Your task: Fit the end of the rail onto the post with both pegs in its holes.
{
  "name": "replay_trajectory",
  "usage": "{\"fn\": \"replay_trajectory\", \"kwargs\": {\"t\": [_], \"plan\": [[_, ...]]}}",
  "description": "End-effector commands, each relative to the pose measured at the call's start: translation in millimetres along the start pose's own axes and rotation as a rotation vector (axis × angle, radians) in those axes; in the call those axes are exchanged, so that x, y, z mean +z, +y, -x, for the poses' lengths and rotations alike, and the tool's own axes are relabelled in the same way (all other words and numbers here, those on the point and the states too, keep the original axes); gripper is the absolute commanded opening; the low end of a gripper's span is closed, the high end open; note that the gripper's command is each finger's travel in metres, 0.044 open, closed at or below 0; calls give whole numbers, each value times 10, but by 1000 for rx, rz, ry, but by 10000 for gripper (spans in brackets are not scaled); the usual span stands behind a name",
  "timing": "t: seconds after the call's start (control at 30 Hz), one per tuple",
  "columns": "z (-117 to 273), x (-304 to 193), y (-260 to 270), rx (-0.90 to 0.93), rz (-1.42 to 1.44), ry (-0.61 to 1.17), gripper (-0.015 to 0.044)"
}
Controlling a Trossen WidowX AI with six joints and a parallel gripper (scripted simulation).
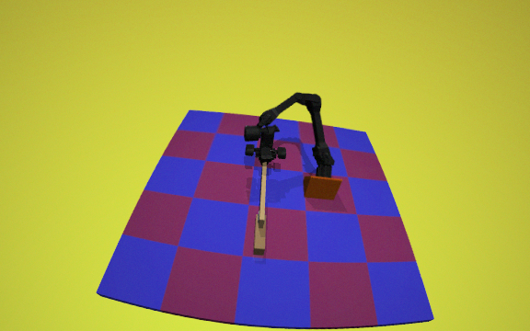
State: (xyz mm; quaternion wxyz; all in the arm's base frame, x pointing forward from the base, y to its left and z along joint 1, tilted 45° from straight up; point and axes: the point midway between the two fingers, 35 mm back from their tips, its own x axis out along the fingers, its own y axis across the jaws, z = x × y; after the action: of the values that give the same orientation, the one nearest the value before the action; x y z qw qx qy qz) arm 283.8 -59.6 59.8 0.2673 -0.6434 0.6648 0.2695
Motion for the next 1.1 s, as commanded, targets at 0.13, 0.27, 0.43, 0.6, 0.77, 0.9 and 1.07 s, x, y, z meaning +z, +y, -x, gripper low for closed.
{"fn": "replay_trajectory", "kwargs": {"t": [0.13, 0.27, 0.43, 0.6, 0.77, 0.9, 1.07], "plan": [[28, -32, -31, -9, 4, -3, 0], [25, -44, -35, -9, 4, -3, 0], [22, -60, -38, -9, 4, -3, 0], [21, -75, -41, -9, 4, -3, 0], [23, -91, -44, -9, 4, -3, 0], [26, -103, -45, -9, 4, -3, 0], [31, -117, -46, -9, 4, -2, 0]]}}
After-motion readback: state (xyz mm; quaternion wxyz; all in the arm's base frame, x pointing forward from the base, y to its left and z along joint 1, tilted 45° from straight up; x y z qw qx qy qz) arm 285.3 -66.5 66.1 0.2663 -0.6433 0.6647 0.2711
